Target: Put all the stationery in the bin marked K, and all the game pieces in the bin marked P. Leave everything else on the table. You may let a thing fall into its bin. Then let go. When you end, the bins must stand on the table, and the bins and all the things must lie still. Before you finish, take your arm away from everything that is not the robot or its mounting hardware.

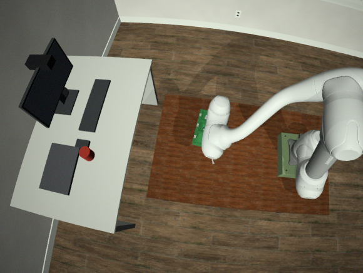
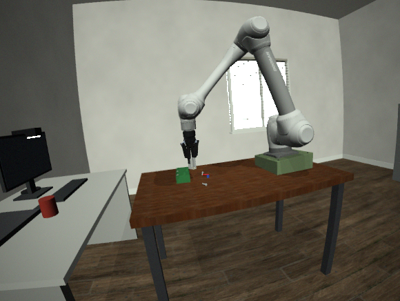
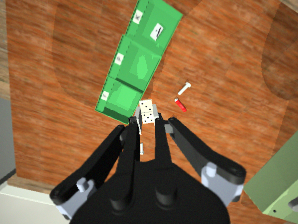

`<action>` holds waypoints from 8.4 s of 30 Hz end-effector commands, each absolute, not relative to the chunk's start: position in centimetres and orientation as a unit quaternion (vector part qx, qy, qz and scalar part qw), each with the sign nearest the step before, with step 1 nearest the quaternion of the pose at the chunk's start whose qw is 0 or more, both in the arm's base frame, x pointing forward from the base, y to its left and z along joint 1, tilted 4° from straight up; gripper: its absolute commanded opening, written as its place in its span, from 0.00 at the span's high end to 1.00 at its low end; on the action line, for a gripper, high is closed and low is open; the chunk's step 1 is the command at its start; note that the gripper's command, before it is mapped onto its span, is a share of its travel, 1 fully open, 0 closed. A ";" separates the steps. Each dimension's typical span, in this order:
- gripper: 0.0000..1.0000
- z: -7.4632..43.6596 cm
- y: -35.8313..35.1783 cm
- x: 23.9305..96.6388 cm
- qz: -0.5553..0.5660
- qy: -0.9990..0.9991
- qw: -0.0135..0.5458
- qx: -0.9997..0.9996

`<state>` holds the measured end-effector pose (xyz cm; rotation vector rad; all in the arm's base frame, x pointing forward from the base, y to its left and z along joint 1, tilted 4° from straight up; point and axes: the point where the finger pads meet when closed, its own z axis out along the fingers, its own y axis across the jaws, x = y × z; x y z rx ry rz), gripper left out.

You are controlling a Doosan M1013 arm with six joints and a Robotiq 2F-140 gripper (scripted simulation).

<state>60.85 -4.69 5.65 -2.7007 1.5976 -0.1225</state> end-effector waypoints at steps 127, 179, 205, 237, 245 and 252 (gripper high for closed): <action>0.81 6.2 -10.0 62.9 -0.036 0.788 0.015 -0.615; 0.81 5.5 -2.5 51.9 -0.036 0.788 0.015 -0.615; 0.81 -1.4 -2.7 52.4 -0.036 0.788 0.015 -0.615; 0.93 -1.7 -2.8 52.4 -0.036 0.788 0.015 -0.615; 0.93 -1.7 -2.8 52.4 -0.036 0.788 0.015 -0.615; 0.93 -1.3 -2.7 52.4 -0.036 0.788 0.015 -0.615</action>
